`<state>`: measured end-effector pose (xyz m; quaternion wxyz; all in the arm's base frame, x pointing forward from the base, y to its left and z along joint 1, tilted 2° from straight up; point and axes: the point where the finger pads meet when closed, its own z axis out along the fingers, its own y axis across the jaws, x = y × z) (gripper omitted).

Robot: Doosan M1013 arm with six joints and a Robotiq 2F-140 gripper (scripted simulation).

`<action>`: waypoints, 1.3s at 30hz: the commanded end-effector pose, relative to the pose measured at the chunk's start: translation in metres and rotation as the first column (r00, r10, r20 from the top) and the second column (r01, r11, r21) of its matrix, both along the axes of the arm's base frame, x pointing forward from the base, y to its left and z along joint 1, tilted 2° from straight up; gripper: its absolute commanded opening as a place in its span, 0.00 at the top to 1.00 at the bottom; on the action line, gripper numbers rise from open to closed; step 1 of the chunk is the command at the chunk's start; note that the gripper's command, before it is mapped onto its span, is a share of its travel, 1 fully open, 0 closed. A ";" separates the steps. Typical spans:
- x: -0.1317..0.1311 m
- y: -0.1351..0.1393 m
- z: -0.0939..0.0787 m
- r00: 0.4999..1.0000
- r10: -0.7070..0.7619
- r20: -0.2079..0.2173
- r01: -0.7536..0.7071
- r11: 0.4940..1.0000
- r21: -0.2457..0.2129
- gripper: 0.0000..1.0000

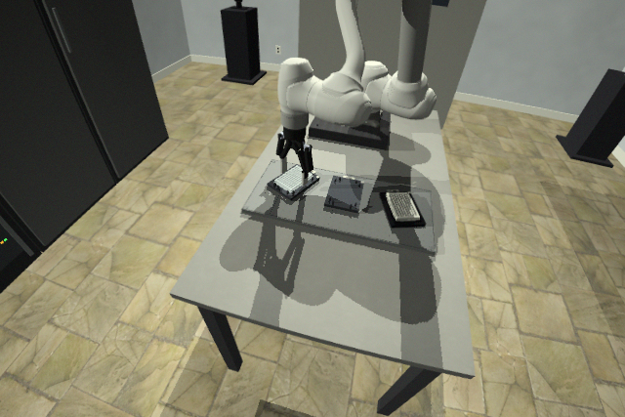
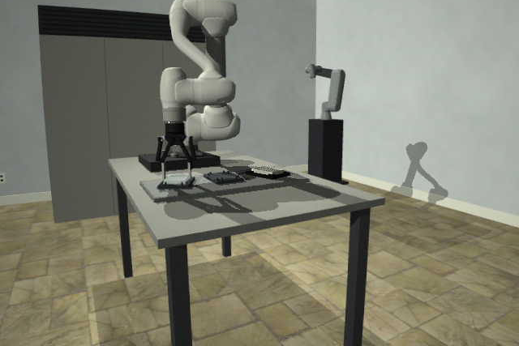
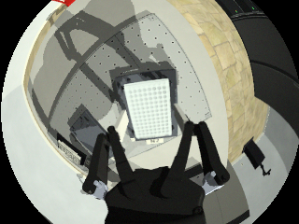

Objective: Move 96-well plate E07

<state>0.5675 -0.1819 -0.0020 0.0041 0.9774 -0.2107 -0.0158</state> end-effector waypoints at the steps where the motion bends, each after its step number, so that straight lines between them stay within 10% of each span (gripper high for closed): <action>1: 0.000 0.000 -0.001 1.000 0.000 0.000 0.000 1.000 0.000 0.34; 39: 0.000 0.000 -0.005 1.000 0.000 0.000 0.000 1.000 0.000 0.34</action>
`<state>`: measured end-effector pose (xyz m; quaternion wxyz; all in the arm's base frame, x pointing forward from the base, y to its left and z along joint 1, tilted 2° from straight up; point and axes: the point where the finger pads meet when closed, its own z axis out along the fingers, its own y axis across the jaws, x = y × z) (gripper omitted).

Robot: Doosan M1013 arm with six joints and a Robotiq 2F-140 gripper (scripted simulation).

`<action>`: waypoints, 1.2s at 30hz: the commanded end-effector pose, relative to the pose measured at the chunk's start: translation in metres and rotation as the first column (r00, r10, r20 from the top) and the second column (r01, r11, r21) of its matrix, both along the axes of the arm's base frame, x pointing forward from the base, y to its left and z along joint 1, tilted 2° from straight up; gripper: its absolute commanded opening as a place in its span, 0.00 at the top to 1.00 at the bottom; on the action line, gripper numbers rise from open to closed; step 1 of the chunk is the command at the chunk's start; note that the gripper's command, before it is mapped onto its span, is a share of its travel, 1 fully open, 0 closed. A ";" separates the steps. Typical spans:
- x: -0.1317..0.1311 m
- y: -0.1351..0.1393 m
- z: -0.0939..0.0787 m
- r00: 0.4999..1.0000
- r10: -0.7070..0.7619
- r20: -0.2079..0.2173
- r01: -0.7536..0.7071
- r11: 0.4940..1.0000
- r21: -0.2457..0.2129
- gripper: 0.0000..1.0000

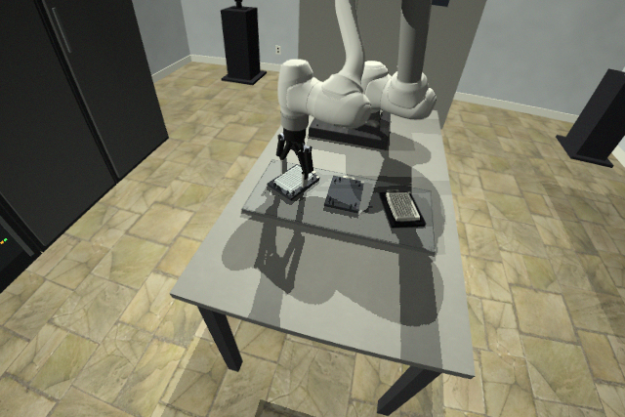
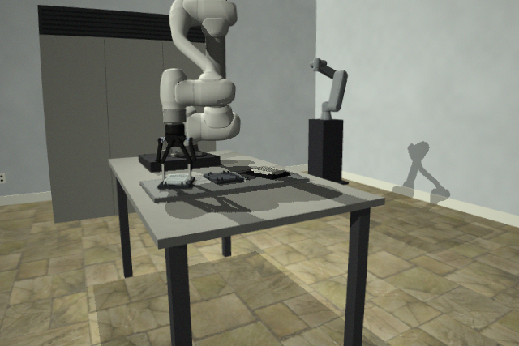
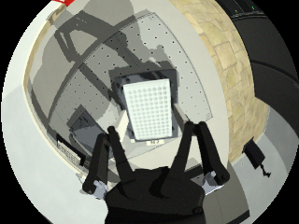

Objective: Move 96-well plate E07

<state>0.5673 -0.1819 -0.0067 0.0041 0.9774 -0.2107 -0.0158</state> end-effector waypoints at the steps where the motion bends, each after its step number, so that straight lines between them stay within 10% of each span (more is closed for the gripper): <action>1: 0.000 0.000 0.000 1.000 0.000 0.000 0.000 1.000 0.000 0.34; 28: 0.000 0.000 0.000 1.000 0.000 0.000 0.000 1.000 0.000 0.34; 29: 0.000 0.000 0.000 1.000 0.000 0.000 0.000 1.000 0.000 1.00; 36: 0.000 0.000 0.000 1.000 0.000 0.000 0.000 1.000 0.000 1.00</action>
